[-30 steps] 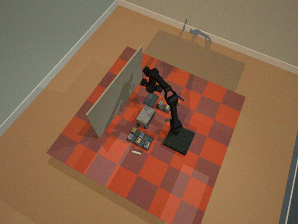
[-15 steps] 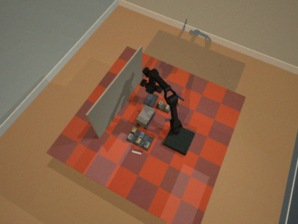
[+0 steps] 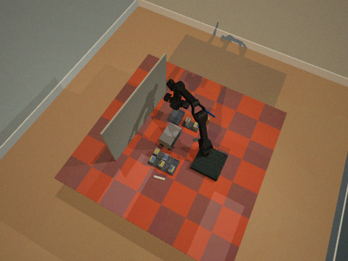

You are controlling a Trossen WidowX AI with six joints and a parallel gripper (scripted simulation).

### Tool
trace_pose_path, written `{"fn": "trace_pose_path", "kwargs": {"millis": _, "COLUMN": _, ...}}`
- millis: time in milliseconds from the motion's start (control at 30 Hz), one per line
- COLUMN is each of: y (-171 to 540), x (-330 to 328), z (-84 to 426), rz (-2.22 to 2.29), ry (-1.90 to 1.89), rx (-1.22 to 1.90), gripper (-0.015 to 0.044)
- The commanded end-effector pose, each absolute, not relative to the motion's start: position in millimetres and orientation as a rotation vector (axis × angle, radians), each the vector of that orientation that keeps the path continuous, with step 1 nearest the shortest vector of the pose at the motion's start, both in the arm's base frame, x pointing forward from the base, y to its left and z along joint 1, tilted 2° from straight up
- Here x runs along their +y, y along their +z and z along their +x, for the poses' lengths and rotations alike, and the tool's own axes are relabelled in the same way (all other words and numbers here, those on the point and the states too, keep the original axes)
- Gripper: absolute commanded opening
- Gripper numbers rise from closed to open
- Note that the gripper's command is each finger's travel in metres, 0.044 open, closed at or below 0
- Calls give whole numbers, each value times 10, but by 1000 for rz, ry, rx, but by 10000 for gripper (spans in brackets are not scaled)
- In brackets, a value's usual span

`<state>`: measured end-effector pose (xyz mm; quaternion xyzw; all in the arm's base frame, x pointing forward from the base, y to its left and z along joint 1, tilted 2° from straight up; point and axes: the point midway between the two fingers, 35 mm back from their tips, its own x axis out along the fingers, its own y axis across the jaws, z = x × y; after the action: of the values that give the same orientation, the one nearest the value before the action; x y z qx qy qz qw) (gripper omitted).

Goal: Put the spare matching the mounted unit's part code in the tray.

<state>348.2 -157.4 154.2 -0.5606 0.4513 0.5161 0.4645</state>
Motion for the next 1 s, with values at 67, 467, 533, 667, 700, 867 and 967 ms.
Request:
{"fn": "trace_pose_path", "kwargs": {"millis": 67, "y": 1479, "x": -1586, "z": 3490, "rz": -1379, "ry": 1271, "rx": 1112, "gripper": 0}}
{"fn": "trace_pose_path", "kwargs": {"millis": 467, "y": 1389, "x": -1592, "z": 3504, "rz": -1379, "ry": 1271, "rx": 1111, "gripper": 0}}
{"fn": "trace_pose_path", "kwargs": {"millis": 533, "y": 1374, "x": -1593, "z": 3506, "rz": -1379, "ry": 1271, "rx": 1111, "gripper": 0}}
{"fn": "trace_pose_path", "kwargs": {"millis": 667, "y": 1343, "x": -1595, "z": 3510, "rz": -1379, "ry": 1271, "rx": 1111, "gripper": 0}}
{"fn": "trace_pose_path", "kwargs": {"millis": 700, "y": 1336, "x": -1595, "z": 3511, "rz": -1379, "ry": 1271, "rx": 1111, "gripper": 0}}
{"fn": "trace_pose_path", "kwargs": {"millis": 867, "y": 1298, "x": -1597, "z": 3515, "rz": -1379, "ry": 1271, "rx": 1111, "gripper": 0}}
{"fn": "trace_pose_path", "kwargs": {"millis": 967, "y": 1275, "x": -1598, "z": 3517, "rz": -1379, "ry": 1271, "rx": 1111, "gripper": 0}}
